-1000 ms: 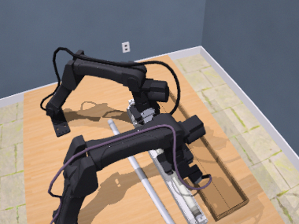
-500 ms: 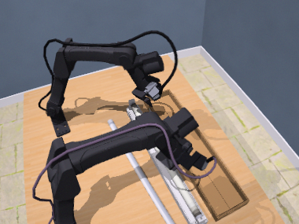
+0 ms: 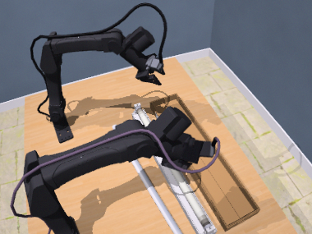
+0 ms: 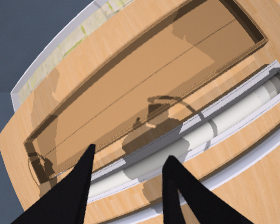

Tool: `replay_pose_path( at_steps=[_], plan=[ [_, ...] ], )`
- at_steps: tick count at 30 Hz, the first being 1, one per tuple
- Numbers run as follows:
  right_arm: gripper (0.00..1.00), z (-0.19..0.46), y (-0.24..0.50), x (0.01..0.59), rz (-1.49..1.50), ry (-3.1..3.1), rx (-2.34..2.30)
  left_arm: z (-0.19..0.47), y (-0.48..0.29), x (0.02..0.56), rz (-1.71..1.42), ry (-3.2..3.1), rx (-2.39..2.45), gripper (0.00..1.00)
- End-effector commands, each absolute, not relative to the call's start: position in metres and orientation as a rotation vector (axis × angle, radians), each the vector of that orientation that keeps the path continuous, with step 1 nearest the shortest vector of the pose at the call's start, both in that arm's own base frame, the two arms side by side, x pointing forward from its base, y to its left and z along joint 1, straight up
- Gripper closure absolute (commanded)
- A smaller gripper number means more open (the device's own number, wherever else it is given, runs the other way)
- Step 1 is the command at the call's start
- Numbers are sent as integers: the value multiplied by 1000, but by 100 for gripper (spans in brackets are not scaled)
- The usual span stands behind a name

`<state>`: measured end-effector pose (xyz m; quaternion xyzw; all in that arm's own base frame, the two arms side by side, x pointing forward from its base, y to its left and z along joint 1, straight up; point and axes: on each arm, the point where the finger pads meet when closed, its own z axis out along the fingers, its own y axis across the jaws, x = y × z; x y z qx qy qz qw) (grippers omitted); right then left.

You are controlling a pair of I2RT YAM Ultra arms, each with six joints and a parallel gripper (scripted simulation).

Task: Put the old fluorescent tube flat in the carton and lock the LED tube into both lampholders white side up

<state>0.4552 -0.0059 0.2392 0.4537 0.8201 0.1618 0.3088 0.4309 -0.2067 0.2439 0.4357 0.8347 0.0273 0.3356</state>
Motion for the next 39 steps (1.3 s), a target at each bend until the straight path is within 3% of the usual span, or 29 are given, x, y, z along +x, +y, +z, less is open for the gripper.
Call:
replay_pose_path(
  at_steps=[1, 11, 12, 19, 22, 23, 29, 39],
  plan=[
    [51, 272, -2, 460, 452, 2101, 957, 274, -198, 442, 46, 2093, 947, 51],
    [51, 334, -8, 448, 339, 1954, 564, 338, -133, 447, -8, 1929, 542, 51],
    [51, 318, -8, 448, 329, 1966, 540, 320, -140, 446, -25, 1962, 573, 51],
    [51, 384, 1, 420, 217, 1786, 274, 385, -71, 427, -31, 1746, 253, 51],
    [51, 390, -3, 416, 159, 1716, 185, 390, -64, 423, -42, 1712, 210, 51],
    [51, 360, -5, 424, 174, 1793, 222, 356, -76, 432, -49, 1807, 271, 51],
    [51, 411, -3, 394, 69, 1599, 65, 409, -30, 400, -36, 1611, 91, 51],
    [51, 418, 5, 378, -12, 1520, -53, 413, -3, 381, -39, 1531, -11, 51]
  ],
)
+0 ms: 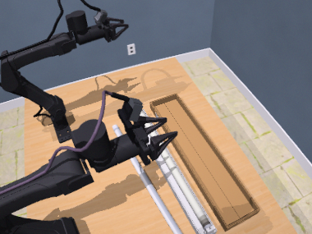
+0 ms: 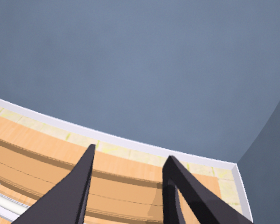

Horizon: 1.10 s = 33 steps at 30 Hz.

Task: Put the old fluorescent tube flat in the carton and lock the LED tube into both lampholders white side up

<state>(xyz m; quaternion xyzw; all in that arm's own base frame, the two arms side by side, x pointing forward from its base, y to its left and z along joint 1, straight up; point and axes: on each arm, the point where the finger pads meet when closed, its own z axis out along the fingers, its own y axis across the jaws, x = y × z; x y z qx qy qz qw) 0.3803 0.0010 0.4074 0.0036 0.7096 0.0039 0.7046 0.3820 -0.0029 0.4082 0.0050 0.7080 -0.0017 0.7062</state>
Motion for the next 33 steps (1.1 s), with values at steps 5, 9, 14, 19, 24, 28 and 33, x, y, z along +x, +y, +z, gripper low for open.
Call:
replay_pose_path(
  at_steps=[5, 9, 14, 19, 24, 28, 33],
  plan=[
    [51, 440, 2, 367, 19, 1482, -4, 429, 6, 370, 22, 1522, -8, 51],
    [51, 379, -2, 392, 70, 1637, 93, 398, -9, 391, 43, 1621, 44, 51],
    [51, 348, 1, 403, 251, 1686, 296, 359, -40, 408, 133, 1742, 175, 51],
    [51, 336, -2, 407, 343, 1676, 433, 341, -65, 415, 183, 1784, 266, 51],
    [51, 290, -4, 417, 460, 1730, 652, 295, -113, 419, 261, 1879, 475, 51],
    [51, 260, 0, 420, 557, 1745, 820, 263, -151, 414, 334, 1920, 660, 51],
    [51, 236, -2, 421, 612, 1745, 966, 239, -179, 407, 397, 1933, 810, 51]
  ],
)
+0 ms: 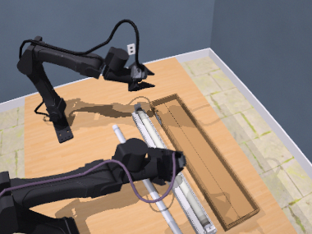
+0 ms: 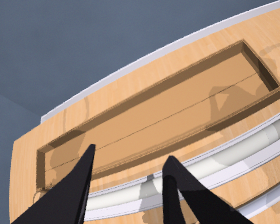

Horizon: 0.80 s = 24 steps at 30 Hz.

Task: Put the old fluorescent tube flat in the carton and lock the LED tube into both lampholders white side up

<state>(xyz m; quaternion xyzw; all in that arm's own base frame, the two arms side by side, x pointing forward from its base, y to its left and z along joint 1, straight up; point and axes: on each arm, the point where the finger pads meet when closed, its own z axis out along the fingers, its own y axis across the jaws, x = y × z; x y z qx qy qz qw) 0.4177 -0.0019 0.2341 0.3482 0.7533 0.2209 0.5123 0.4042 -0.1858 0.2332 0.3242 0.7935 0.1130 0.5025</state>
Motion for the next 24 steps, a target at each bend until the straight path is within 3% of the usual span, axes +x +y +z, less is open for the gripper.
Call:
replay_pose_path(
  at_steps=[1, 7, 24],
  plan=[
    [51, 241, -4, 421, 640, 1713, 1004, 231, -188, 403, 418, 1934, 860, 51],
    [51, 169, -8, 413, 697, 1724, 1348, 182, -242, 374, 562, 1892, 1198, 51],
    [51, 99, -10, 399, 776, 1555, 1815, 110, -319, 299, 823, 1620, 1749, 51]
  ],
)
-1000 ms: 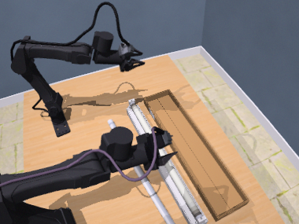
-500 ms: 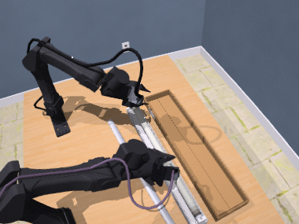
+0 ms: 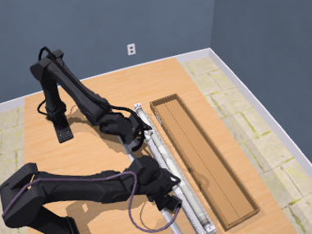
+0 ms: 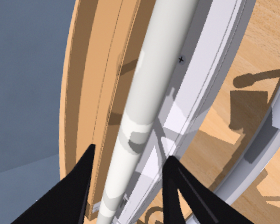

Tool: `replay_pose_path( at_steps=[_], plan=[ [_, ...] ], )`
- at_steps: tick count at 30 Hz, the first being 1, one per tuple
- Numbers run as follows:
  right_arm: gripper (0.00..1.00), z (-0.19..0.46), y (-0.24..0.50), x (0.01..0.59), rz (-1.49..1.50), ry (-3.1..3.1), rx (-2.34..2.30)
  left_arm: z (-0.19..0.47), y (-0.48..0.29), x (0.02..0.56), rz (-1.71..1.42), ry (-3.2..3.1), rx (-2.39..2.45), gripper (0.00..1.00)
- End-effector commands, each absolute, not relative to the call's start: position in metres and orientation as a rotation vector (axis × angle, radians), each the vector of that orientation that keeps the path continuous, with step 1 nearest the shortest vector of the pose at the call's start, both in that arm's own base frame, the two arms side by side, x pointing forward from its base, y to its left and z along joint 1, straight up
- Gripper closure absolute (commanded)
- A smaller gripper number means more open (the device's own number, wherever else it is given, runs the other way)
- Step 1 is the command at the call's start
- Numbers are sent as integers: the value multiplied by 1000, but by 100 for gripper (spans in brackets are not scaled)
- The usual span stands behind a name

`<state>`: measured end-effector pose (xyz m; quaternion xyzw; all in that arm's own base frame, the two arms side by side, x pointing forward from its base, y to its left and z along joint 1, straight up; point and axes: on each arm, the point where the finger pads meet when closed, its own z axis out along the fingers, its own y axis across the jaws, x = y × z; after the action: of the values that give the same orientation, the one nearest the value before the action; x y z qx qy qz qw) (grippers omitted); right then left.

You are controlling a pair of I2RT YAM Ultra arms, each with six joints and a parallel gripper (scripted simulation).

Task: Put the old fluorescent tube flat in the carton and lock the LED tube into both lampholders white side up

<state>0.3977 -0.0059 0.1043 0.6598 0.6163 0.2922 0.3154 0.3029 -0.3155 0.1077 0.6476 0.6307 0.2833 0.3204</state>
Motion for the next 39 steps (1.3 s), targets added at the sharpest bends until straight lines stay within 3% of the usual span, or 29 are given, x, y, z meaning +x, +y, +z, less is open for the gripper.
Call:
replay_pose_path(
  at_steps=[1, 3, 4, 13, 31, 36, 39],
  plan=[
    [51, 109, -9, 402, 795, 1542, 1792, 110, -319, 299, 823, 1617, 1752, 51],
    [51, 132, -9, 409, 823, 1534, 1718, 118, -319, 303, 782, 1651, 1690, 51],
    [51, 90, -10, 389, 717, 1635, 1768, 93, -314, 293, 791, 1654, 1765, 51],
    [51, 106, -16, 415, 764, 1576, 1730, 90, -323, 305, 748, 1627, 1755, 51],
    [51, 77, -15, 447, 776, 1596, 1721, 77, -335, 345, 729, 1606, 1711, 51],
    [51, 100, -11, 447, 806, 1572, 1687, 84, -329, 335, 753, 1627, 1710, 51],
    [51, 80, -11, 435, 769, 1601, 1716, 79, -320, 335, 752, 1633, 1728, 51]
  ],
)
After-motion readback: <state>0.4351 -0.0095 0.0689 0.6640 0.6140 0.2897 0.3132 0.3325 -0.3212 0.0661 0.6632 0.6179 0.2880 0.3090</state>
